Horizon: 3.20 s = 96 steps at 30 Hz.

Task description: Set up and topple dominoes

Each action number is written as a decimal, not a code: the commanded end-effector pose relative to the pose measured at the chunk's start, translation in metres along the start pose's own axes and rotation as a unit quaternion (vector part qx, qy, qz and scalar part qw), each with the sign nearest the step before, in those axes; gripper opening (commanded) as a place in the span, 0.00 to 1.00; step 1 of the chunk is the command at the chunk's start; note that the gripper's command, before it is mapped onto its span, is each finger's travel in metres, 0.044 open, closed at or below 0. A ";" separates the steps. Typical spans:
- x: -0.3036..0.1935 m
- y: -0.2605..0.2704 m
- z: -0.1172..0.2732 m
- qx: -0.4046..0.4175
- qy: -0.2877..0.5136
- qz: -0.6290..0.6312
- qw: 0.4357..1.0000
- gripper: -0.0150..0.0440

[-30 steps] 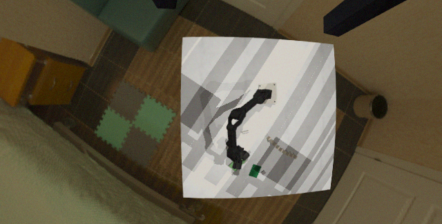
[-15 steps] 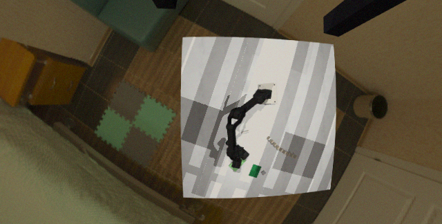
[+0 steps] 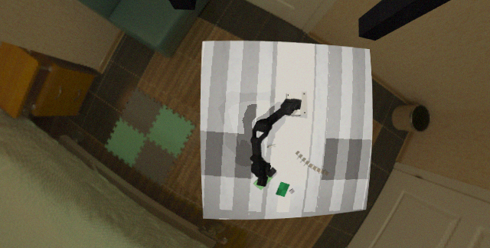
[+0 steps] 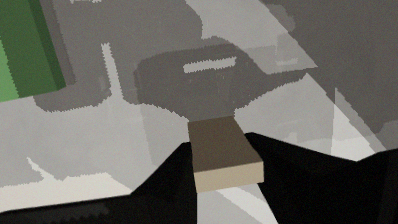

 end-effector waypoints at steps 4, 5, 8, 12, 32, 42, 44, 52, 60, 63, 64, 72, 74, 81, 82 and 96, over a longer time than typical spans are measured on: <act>0.001 0.002 0.049 0.011 -0.020 0.005 1.000 0.44; -0.001 0.001 0.068 0.014 -0.028 0.007 0.999 0.44; -0.008 -0.003 0.113 0.023 -0.047 0.011 0.999 0.44; -0.013 -0.006 0.132 0.027 -0.056 0.013 0.998 0.44; -0.181 0.155 0.135 0.009 -0.001 0.708 0.706 0.44; -0.181 0.156 0.129 0.010 -0.001 0.707 0.707 0.44; -0.180 0.157 0.122 0.010 -0.001 0.706 0.708 0.44; -0.178 0.160 0.086 0.011 -0.001 0.704 0.710 0.44; -0.178 0.161 0.048 0.010 -0.002 0.706 0.708 0.44; -0.179 0.160 0.035 0.010 -0.002 0.706 0.708 0.44; -0.179 0.160 0.030 0.009 -0.002 0.707 0.708 0.44; -0.183 0.157 0.006 0.007 -0.001 0.708 0.706 0.44; -0.183 0.157 0.006 0.007 -0.001 0.708 0.706 0.44; -0.183 0.157 0.006 0.007 -0.001 0.708 0.706 0.44; -0.183 0.157 0.006 0.007 -0.001 0.708 0.706 0.44; -0.183 0.157 0.006 0.007 -0.001 0.708 0.706 1.00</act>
Point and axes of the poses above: the point midway between the two fingers, 35 mm back from their tips, its own z axis back along the fingers, its own y axis across the jaws, x = y × z, the point moved 8 cm from there along z, back along the fingers, and after that the axes turned 14 degrees about z, right-handed, at the moved point
